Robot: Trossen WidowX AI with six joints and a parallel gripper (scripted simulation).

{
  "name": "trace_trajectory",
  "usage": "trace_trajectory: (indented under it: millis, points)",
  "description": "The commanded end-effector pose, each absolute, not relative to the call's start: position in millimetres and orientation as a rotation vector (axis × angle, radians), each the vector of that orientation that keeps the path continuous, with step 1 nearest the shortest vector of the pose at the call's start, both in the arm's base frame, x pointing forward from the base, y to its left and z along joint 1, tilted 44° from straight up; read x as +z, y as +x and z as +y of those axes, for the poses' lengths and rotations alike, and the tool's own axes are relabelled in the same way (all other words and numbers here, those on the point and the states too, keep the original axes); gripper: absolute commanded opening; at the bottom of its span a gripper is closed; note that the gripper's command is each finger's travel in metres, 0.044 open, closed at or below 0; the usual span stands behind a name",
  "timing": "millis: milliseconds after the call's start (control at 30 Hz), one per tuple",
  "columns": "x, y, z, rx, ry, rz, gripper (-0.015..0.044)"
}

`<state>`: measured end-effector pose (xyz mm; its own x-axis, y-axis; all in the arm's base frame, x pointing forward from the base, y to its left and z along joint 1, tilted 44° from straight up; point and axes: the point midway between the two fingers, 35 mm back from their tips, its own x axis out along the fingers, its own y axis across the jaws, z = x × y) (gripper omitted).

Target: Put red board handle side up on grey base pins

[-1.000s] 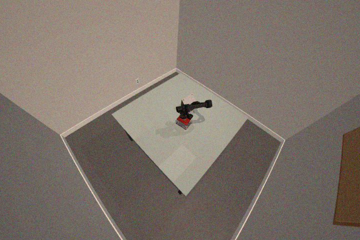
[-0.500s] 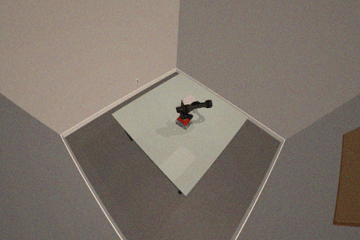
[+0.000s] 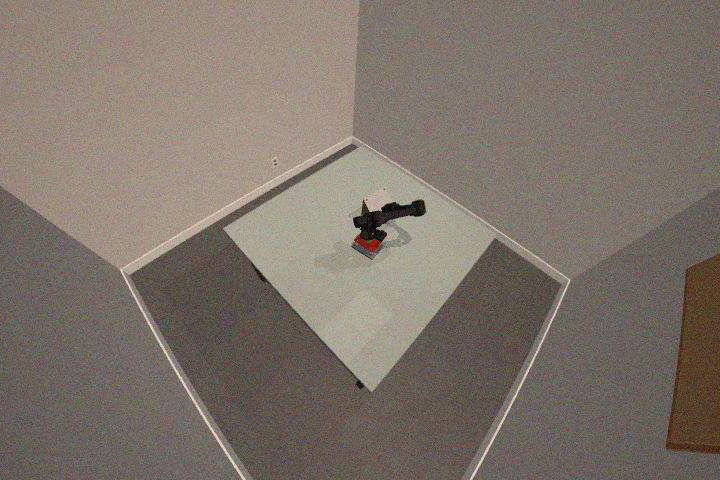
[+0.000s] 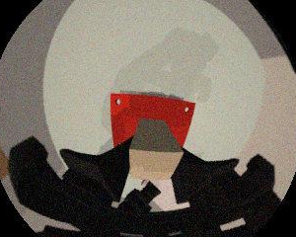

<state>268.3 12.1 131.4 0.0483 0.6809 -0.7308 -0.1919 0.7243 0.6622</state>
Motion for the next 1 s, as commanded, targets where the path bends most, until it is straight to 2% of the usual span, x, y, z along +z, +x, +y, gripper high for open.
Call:
trace_trajectory:
  millis: [0,967]
  points:
    - [128.6,267.4,16.3,0.701,0.452,1.374,0.0]
    - [119.6,268.9,22.4,0.698,0.445,1.37,0.0]
